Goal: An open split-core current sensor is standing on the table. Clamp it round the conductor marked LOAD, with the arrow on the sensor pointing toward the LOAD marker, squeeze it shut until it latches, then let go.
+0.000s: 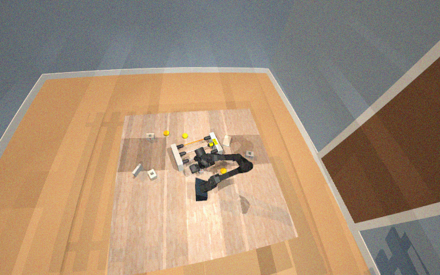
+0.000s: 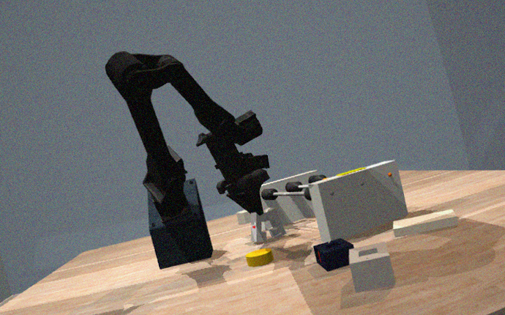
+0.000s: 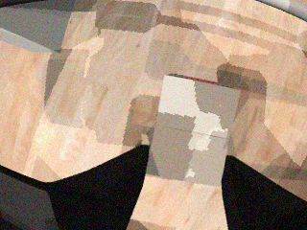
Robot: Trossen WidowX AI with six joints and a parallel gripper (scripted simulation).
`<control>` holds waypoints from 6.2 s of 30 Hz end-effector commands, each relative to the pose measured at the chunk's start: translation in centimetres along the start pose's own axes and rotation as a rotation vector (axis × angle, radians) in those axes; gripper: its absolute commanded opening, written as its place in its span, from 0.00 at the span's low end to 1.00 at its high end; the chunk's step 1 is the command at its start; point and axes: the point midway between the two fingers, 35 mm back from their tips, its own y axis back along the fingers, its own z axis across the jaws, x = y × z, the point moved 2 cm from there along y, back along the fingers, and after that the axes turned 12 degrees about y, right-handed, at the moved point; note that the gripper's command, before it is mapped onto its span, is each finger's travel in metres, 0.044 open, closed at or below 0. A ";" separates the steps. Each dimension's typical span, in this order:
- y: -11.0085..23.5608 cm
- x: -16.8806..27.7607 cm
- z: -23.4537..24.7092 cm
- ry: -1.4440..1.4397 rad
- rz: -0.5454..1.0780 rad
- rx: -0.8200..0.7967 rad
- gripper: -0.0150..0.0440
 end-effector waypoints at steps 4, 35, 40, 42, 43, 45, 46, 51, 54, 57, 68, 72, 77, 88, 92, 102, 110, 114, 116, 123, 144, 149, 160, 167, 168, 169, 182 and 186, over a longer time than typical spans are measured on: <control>-0.1 0.5 0.1 -0.002 0.001 -0.002 0.25; 5.6 -0.1 0.0 0.239 0.038 -0.017 0.80; 5.5 -1.4 -0.4 0.733 0.103 -0.071 0.80; 5.4 -1.9 -0.6 0.929 0.123 -0.103 0.80; 5.3 -2.2 -0.6 1.027 0.132 -0.121 0.80; 5.2 -2.7 -0.8 1.223 0.145 -0.162 0.80; 5.1 -3.0 -0.8 1.320 0.149 -0.184 0.80; 4.8 -3.7 -0.9 1.557 0.153 -0.244 0.80; 4.8 -3.7 -0.9 1.557 0.153 -0.244 0.80; 4.7 -3.7 -0.9 1.557 0.153 -0.244 0.80; 3.1 -3.4 -0.9 1.557 0.151 -0.244 0.80; 2.4 -3.3 -0.8 1.557 0.151 -0.244 0.80; 1.6 -3.1 -0.8 1.557 0.151 -0.244 0.80; -0.1 -2.5 -0.7 1.557 0.153 -0.243 0.80; -0.7 -2.3 -0.7 1.557 0.155 -0.243 0.80; -0.7 -2.3 -0.7 1.553 0.152 -0.244 0.73; -0.7 -2.3 -0.7 1.553 0.152 -0.244 0.64; -0.7 -2.3 -0.7 1.553 0.152 -0.244 0.59; -0.4 -2.4 -0.7 1.553 0.151 -0.244 0.50; 2.4 -3.9 -0.9 1.555 0.142 -0.245 0.25; 10.5 -6.8 -1.5 1.557 0.151 -0.245 0.25; 10.3 -8.1 -1.9 1.550 0.149 -0.244 0.25; 9.1 -12.7 -3.1 1.528 0.148 -0.239 0.25; 8.0 -15.4 -4.0 1.513 0.150 -0.236 0.25; 7.8 -15.8 -4.1 1.511 0.150 -0.236 0.25; 7.6 -16.2 -4.2 1.509 0.150 -0.235 0.25; 5.8 -18.0 -4.8 1.498 0.153 -0.233 0.25; 5.1 -17.9 -4.8 1.498 0.153 -0.232 0.25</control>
